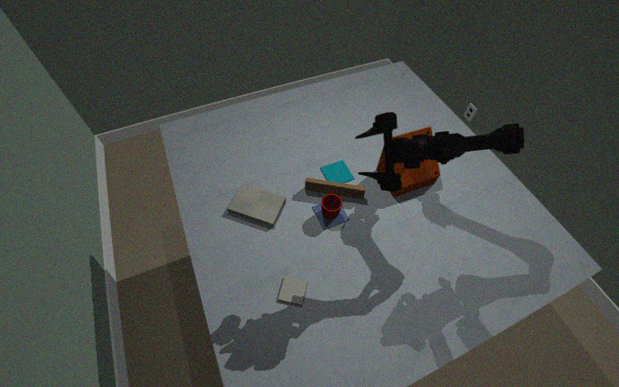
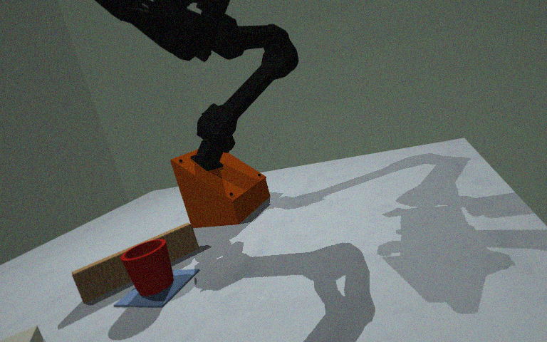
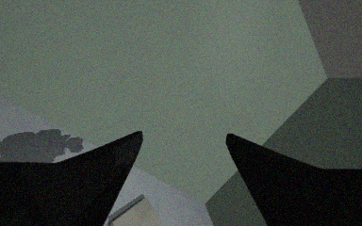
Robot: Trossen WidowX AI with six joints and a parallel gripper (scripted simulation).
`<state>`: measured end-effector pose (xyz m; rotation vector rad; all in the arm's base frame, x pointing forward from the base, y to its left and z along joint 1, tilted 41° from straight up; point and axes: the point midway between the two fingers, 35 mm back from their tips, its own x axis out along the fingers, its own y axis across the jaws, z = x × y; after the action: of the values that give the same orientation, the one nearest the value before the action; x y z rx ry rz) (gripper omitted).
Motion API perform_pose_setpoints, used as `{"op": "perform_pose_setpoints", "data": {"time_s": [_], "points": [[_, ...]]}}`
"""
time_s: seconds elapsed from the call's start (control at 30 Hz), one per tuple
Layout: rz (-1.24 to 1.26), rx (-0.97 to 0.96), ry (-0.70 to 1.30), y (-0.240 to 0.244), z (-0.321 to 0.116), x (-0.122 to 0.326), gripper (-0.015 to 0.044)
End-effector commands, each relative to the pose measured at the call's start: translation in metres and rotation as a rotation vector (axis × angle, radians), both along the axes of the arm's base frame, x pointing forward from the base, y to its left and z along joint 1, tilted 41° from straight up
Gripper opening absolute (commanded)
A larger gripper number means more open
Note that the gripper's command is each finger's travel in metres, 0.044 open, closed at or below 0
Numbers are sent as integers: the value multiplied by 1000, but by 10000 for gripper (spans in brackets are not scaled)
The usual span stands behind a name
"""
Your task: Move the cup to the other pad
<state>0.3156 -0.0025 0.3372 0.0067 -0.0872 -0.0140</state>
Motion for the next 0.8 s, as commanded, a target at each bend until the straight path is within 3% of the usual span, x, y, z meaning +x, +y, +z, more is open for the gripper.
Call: {"op": "perform_pose_setpoints", "data": {"time_s": [0.0, 0.3, 0.57, 0.7, 0.77], "points": [[7, 10, 13, 1, -3, 2, 374], [155, 621, 753, 51, -149, 46, 148], [-162, 1261, 1496, 90, -262, 11, 148], [-501, 1547, 1812, 109, -292, -17, 148], [-574, 1591, 1860, 113, -295, -21, 148]]}}
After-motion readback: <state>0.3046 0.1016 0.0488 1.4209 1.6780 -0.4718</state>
